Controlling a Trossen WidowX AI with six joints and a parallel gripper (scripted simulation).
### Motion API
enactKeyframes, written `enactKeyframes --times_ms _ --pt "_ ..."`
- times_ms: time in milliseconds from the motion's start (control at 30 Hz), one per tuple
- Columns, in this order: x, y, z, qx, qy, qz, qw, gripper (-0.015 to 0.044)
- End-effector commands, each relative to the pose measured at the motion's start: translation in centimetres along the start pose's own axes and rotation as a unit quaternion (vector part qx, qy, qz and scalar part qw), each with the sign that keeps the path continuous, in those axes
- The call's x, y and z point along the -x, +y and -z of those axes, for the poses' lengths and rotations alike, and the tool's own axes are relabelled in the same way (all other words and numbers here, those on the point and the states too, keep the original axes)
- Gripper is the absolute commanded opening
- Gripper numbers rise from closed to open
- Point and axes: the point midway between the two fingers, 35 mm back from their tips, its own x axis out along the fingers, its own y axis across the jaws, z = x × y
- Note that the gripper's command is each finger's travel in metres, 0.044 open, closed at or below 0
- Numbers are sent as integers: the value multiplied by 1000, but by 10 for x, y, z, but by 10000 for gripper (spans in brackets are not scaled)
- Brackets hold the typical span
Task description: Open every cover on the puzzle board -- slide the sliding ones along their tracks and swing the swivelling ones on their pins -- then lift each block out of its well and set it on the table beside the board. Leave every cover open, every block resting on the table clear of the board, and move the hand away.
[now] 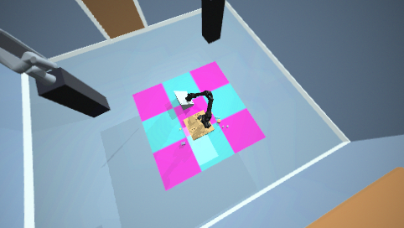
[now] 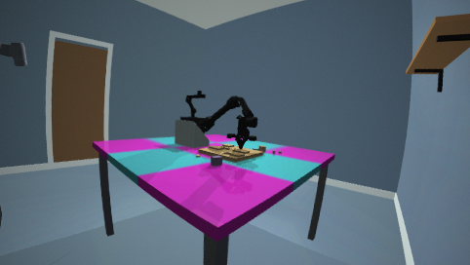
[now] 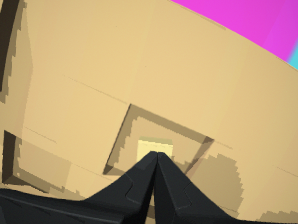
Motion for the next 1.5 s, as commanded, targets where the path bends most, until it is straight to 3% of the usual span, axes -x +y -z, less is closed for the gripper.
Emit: enactKeyframes --times_ms 0,933,1133,1300,1467 --pt "-2 -1 -2 -1 -3 0 1000 0" --pt "10 1 1 0 -2 0 1000 0" --pt "32 0 2 -2 -1 -1 1000 144" --pt "60 1 2 -1 -1 -1 1000 144" --pt "62 1 2 -1 -1 -1 1000 144"
